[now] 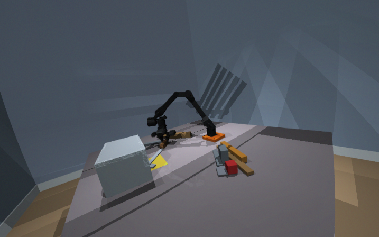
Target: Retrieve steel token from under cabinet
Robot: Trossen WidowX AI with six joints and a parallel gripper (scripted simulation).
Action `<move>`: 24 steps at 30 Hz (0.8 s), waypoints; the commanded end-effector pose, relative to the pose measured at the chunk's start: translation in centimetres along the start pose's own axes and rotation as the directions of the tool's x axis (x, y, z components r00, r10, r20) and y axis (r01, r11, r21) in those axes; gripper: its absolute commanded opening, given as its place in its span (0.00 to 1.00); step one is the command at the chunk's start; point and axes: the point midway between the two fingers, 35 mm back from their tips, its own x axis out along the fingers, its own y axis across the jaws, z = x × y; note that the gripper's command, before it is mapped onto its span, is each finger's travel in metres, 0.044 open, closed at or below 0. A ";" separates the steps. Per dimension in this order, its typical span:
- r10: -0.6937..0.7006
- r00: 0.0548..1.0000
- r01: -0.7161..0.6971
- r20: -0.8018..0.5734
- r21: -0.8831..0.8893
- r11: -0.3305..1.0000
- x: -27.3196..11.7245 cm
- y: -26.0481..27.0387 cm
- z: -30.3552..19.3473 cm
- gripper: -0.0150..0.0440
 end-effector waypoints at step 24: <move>0.003 1.000 -0.003 0.001 0.004 1.000 -1.8 0.1 -1.8 0.25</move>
